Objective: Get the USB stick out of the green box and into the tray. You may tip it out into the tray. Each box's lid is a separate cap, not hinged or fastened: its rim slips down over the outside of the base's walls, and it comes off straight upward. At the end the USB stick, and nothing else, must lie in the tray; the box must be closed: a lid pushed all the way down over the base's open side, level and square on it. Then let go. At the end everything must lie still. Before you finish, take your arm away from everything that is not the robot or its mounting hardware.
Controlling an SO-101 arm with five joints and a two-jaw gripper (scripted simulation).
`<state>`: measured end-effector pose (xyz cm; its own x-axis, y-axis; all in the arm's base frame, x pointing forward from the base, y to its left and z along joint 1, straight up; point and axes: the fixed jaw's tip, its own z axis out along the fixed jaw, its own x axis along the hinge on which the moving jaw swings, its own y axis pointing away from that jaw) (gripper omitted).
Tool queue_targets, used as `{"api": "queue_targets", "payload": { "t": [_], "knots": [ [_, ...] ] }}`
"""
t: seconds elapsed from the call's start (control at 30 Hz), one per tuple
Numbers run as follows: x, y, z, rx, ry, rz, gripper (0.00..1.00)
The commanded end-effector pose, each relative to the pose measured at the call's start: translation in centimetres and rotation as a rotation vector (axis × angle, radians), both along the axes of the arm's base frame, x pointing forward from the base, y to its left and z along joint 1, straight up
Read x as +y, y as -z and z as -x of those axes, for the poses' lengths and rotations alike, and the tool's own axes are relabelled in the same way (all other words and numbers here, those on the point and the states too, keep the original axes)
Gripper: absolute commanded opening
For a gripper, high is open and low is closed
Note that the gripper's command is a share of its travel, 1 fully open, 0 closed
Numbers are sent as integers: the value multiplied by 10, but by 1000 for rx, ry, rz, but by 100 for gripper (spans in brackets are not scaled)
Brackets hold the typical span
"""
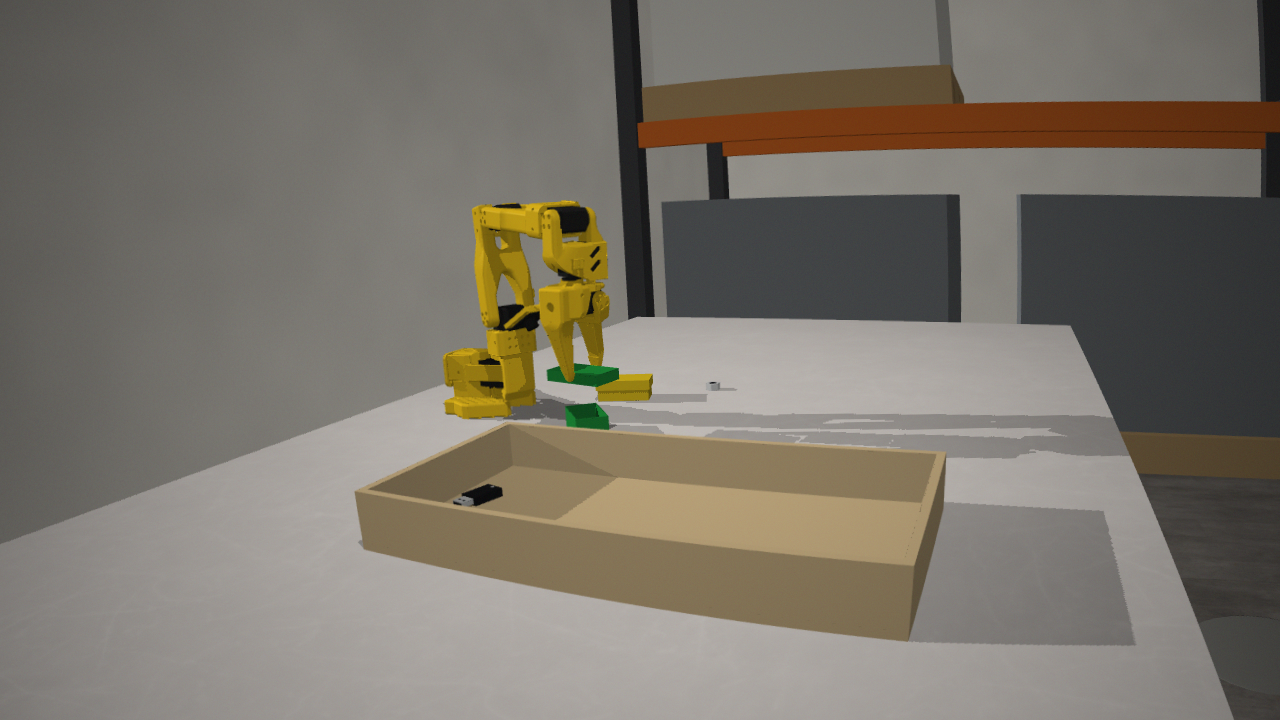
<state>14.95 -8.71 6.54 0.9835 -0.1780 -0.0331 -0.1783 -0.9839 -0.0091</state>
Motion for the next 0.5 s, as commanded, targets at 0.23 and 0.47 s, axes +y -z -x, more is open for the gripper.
{"api": "queue_targets", "payload": {
  "t": [0.23,0.47],
  "knots": [
    [0,-6,0,-30,95,16,21],
    [0,-6,1,-30,155,17,21]
  ]
}}
